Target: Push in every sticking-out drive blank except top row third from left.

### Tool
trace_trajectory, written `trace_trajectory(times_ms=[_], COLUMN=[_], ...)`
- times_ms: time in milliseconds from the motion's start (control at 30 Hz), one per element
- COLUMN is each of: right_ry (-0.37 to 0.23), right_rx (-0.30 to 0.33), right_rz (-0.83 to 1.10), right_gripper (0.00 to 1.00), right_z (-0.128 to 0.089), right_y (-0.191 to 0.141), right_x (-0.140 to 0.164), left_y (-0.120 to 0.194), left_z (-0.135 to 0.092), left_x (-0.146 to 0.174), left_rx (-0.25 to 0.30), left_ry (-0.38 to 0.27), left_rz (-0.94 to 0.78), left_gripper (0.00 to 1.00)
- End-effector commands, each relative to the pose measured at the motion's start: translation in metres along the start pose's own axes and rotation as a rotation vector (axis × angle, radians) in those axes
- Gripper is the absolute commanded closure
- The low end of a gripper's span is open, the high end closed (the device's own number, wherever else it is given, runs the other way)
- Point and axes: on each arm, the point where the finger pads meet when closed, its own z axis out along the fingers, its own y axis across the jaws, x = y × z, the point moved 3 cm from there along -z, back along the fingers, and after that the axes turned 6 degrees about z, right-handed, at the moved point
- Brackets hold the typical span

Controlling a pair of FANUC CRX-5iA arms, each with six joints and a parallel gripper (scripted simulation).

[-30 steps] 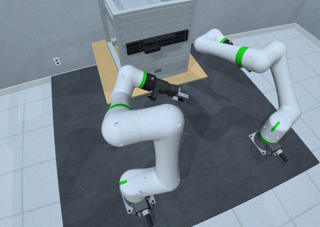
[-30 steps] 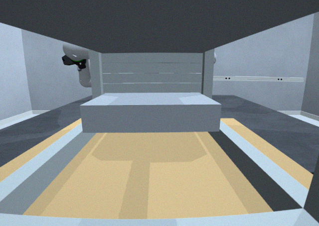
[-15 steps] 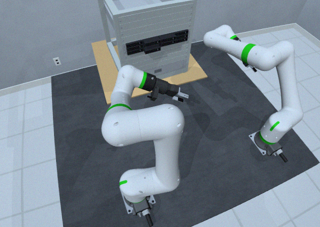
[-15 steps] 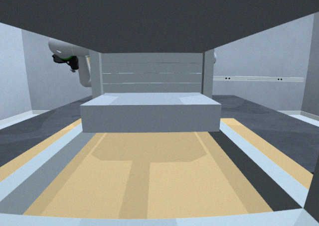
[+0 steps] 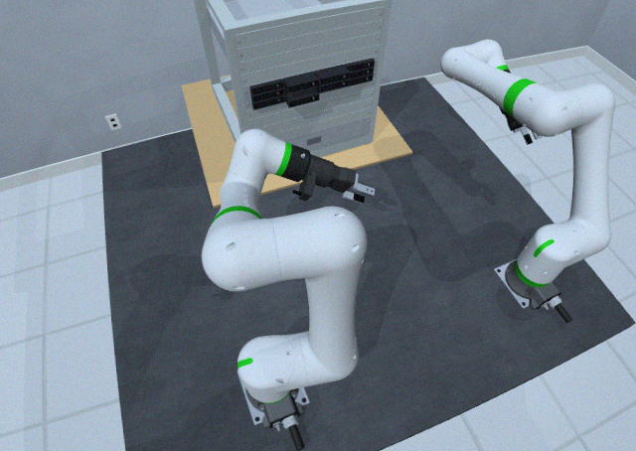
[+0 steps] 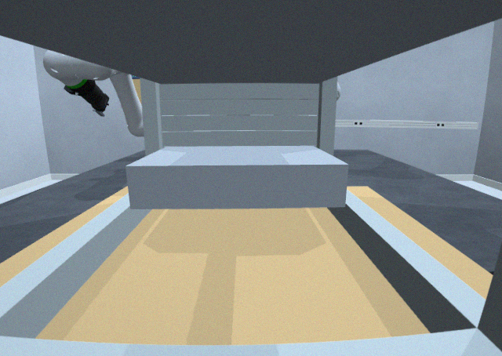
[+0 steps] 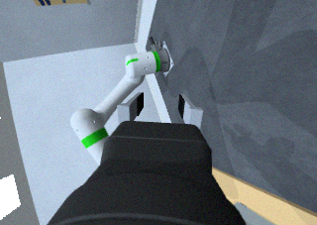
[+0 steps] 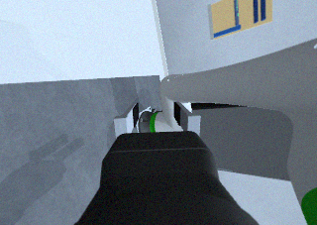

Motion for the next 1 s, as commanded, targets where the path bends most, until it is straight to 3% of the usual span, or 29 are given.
trace_trajectory(times_ms=[0,433,500,967], right_ry=[-0.067,-0.390,-0.390,-0.760], right_rx=[0.038,0.117,0.117,0.084], right_rz=[0.110,0.648,0.648,1.283], right_gripper=[0.00,0.00,0.00,0.00], right_z=[0.011,0.074,0.074,0.159], right_y=[-0.003,-0.003,-0.003,0.014], right_x=[0.025,0.120,0.120,0.211], left_y=[-0.001,-0.001,-0.001,-0.001], left_z=[0.000,0.000,0.000,0.000], left_x=[0.000,0.000,0.000,0.000], left_rx=[0.000,0.000,0.000,0.000], left_ry=[-0.001,-0.001,-0.001,-0.001], left_rz=[0.001,0.001,0.001,0.001], left_gripper=[0.00,0.00,0.00,0.00])
